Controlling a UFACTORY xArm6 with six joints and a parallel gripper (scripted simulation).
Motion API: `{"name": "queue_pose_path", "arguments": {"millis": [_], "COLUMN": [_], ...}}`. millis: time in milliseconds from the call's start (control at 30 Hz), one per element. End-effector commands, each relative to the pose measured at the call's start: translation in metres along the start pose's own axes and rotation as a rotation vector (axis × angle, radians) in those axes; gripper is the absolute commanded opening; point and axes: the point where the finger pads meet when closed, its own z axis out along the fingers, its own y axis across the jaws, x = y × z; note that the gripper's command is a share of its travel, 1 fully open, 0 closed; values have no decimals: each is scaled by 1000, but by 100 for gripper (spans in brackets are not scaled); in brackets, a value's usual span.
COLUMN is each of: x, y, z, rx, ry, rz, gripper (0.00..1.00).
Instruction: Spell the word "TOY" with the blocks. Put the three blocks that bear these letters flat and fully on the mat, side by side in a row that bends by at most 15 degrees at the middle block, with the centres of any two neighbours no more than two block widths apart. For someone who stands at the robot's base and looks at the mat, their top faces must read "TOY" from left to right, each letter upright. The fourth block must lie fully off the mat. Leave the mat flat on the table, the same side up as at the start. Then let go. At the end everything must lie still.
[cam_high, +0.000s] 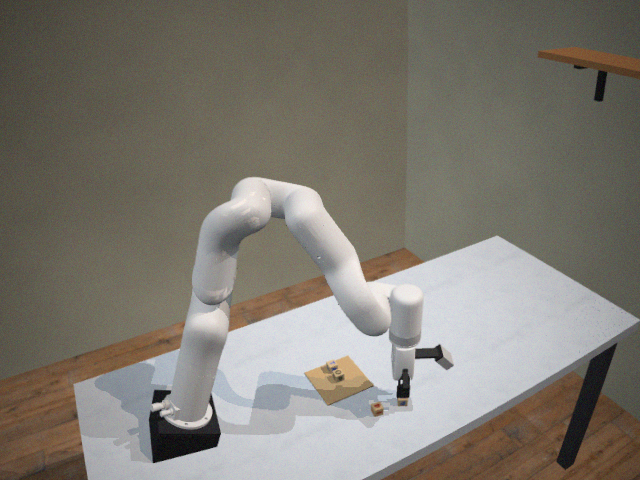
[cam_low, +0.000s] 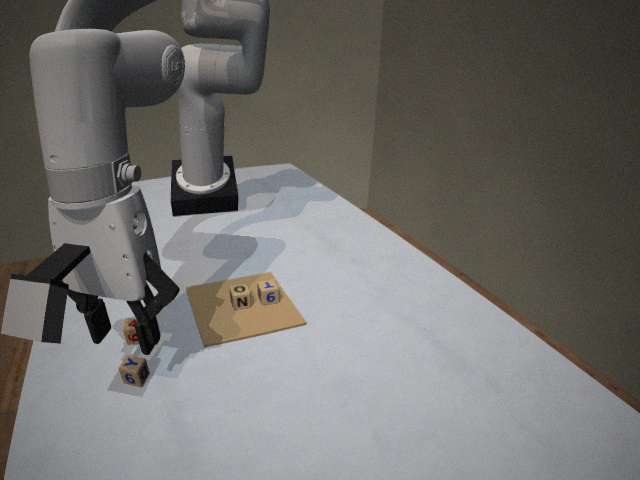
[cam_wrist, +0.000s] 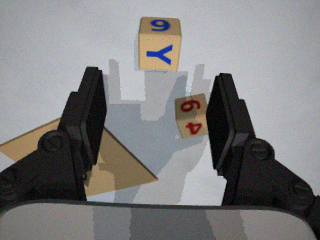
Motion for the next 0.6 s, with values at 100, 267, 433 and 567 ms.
{"name": "queue_pose_path", "arguments": {"millis": [100,267,433,567], "x": [2,2,3,3], "y": [0,0,0,0], "z": [11,14,18,20], "rx": [1,1,1,1], "ry": [4,4,4,4], "rz": [0,0,0,0], "gripper": [63,63,63,63]}}
